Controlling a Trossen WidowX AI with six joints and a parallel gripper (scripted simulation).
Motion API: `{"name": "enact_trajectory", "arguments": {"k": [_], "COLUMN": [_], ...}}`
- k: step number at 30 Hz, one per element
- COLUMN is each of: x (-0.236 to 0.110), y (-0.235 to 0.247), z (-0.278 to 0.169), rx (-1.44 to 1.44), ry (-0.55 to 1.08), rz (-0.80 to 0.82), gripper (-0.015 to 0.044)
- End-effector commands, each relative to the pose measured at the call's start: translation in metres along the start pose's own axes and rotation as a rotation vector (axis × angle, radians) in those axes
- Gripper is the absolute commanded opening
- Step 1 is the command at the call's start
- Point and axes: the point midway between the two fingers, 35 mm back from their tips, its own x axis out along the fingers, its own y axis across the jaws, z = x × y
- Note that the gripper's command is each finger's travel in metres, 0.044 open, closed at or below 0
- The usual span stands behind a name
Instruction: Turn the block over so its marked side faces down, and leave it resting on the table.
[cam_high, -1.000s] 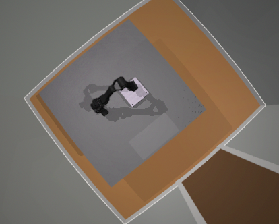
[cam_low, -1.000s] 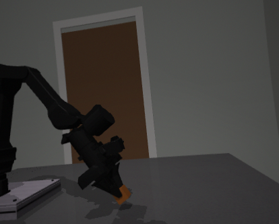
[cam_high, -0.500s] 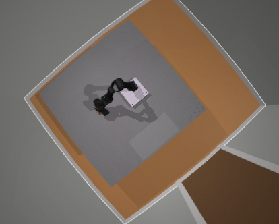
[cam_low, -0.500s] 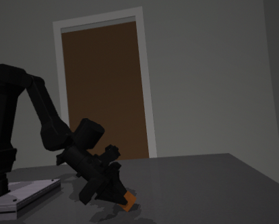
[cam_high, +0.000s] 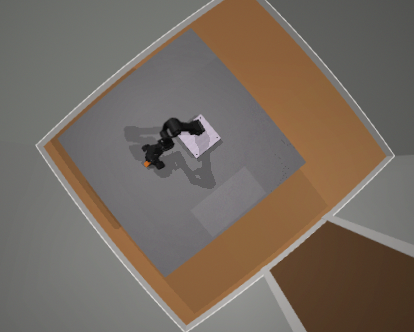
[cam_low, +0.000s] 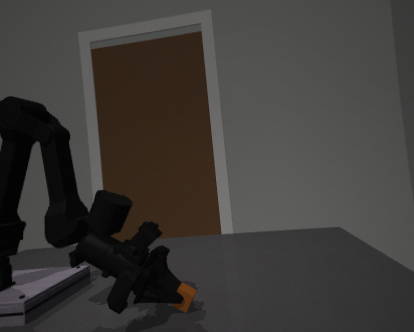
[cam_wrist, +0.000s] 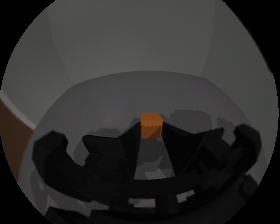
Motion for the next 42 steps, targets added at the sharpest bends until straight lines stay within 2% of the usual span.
{"name": "enact_trajectory", "arguments": {"k": [1, 16, 33, 42], "x": [-0.003, -0.004, -0.004, -0.004], "y": [0.0008, 0.0008, 0.0008, 0.0008], "z": [-0.0011, -0.0001, -0.0001, -0.0001], "rx": [0.005, 0.005, 0.005, 0.005], "ry": [-0.026, -0.044, -0.044, -0.044], "rz": [0.004, 0.004, 0.004, 0.004], "gripper": [0.0, 0.0, 0.044, 0.044]}}
